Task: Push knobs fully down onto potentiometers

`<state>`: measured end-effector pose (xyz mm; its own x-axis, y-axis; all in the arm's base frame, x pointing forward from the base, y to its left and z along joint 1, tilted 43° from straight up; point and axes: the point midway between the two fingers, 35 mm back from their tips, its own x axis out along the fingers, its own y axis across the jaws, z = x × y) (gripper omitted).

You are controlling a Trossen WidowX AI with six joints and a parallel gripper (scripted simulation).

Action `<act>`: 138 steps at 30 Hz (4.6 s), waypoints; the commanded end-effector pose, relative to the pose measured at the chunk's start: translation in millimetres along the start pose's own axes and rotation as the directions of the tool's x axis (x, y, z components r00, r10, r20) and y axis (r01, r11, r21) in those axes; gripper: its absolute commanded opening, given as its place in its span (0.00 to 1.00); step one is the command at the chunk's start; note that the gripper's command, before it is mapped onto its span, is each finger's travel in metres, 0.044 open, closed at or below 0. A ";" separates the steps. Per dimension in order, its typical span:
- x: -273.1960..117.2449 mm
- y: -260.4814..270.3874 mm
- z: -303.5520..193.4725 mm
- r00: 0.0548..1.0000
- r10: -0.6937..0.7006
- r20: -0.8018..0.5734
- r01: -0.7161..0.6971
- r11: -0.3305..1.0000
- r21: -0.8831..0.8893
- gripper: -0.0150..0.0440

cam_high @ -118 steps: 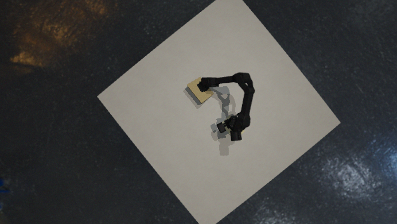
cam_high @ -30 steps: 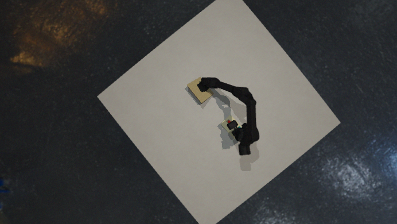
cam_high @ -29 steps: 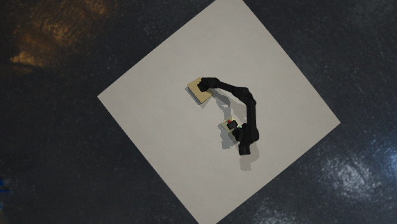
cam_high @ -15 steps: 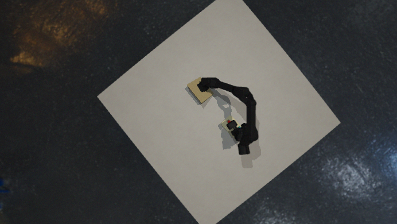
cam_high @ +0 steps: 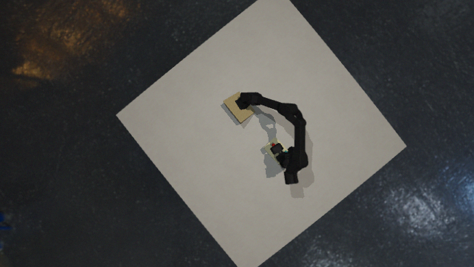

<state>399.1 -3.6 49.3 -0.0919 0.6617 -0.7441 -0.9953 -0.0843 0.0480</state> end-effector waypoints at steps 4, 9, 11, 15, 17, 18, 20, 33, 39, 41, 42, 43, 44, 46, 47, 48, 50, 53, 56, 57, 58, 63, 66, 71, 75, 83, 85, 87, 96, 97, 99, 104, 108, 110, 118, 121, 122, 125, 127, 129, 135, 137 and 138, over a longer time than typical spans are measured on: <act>1.0 -0.4 1.2 1.000 -0.004 0.002 0.004 1.000 0.002 0.25; 0.8 -0.4 1.2 1.000 -0.004 0.002 0.004 1.000 0.002 0.25; 0.8 -0.4 1.2 1.000 -0.004 0.002 0.004 1.000 0.002 0.25; 0.8 -0.4 1.2 1.000 -0.004 0.002 0.004 1.000 0.002 0.25; 0.8 -0.4 1.2 1.000 -0.004 0.002 0.004 1.000 0.002 0.25; 0.8 -0.4 1.2 1.000 -0.004 0.002 0.004 1.000 0.002 0.25; 1.5 -0.4 1.2 1.000 -0.004 0.002 0.004 1.000 0.002 0.25; 6.3 -0.4 1.2 1.000 -0.004 0.002 0.004 1.000 0.002 0.25; 10.5 -0.5 1.3 1.000 -0.004 0.002 0.004 1.000 0.002 0.25; 11.8 -0.5 1.3 1.000 -0.004 0.002 0.004 1.000 0.002 0.25; 11.9 -0.5 1.3 1.000 -0.004 0.002 0.004 1.000 0.002 0.25; 11.9 -0.5 1.3 1.000 -0.004 0.002 0.004 1.000 0.002 0.25; 11.9 -0.5 1.3 1.000 -0.004 0.002 0.004 1.000 0.002 0.25; 11.9 -0.5 1.3 1.000 -0.004 0.002 0.004 1.000 0.002 0.25; 11.9 -0.5 1.3 1.000 -0.004 0.002 0.004 1.000 0.002 0.25; 11.9 -0.5 1.3 1.000 -0.004 0.002 0.004 1.000 0.002 0.25; 12.7 -0.5 1.3 1.000 -0.004 0.002 0.004 1.000 0.002 0.25; 15.2 -0.5 1.3 1.000 -0.004 0.002 0.004 1.000 0.002 0.25; 17.4 -0.5 1.3 1.000 -0.004 0.002 0.004 1.000 0.002 0.25; 17.5 -0.5 1.3 1.000 -0.004 0.002 0.004 1.000 0.002 0.25; 17.5 -0.5 1.3 1.000 -0.004 0.002 0.004 1.000 0.002 0.25; 17.5 -0.5 1.3 1.000 -0.004 0.002 0.004 1.000 0.002 0.25; 19.0 -0.5 1.3 1.000 -0.004 0.002 0.004 1.000 0.002 0.25; 22.4 -0.5 1.4 1.000 -0.004 0.003 0.004 1.000 0.002 0.25; 22.4 -0.5 1.4 1.000 -0.004 0.003 0.004 1.000 0.002 0.25; 25.2 -0.6 1.4 1.000 -0.004 0.003 0.004 1.000 0.002 0.25; 25.5 -0.6 1.4 1.000 -0.004 0.003 0.004 1.000 0.002 0.25; 25.5 -0.6 1.4 1.000 -0.004 0.003 0.004 1.000 0.002 0.25; 26.2 -0.6 1.4 1.000 -0.004 0.003 0.004 1.000 0.002 0.25; 26.2 -0.6 1.4 1.000 -0.004 0.003 0.004 1.000 0.002 0.25; 26.2 -0.6 1.4 1.000 -0.004 0.003 0.004 1.000 0.002 0.25; 26.2 -0.6 1.4 1.000 -0.004 0.003 0.004 1.000 0.002 0.25; 26.2 -0.6 1.4 1.000 -0.004 0.003 0.004 1.000 0.002 0.25; 26.8 -0.6 1.4 1.000 -0.004 0.003 0.004 1.000 0.002 0.25; 27.0 -0.6 1.4 1.000 -0.004 0.003 0.004 1.000 0.002 0.25; 27.0 -0.6 1.4 1.000 -0.004 0.003 0.004 1.000 0.002 0.25; 27.0 -0.6 1.4 1.000 -0.004 0.003 0.004 1.000 0.002 0.25; 27.5 -0.6 1.4 1.000 -0.004 0.003 0.004 1.000 0.002 0.25; 27.7 -0.6 1.4 1.000 -0.004 0.003 0.004 1.000 0.002 0.25; 27.7 -0.6 1.4 1.000 -0.004 0.003 0.004 1.000 0.002 0.25; 27.7 -0.6 1.4 1.000 -0.004 0.003 0.004 1.000 0.002 0.25; 27.7 -0.6 1.4 1.000 -0.004 0.003 0.004 1.000 0.002 0.25; 27.7 -0.6 1.4 1.000 -0.004 0.003 0.004 1.000 0.002 0.25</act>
<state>396.1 8.1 32.8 -0.0795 0.6668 -0.7410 -0.9967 -0.0640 0.0494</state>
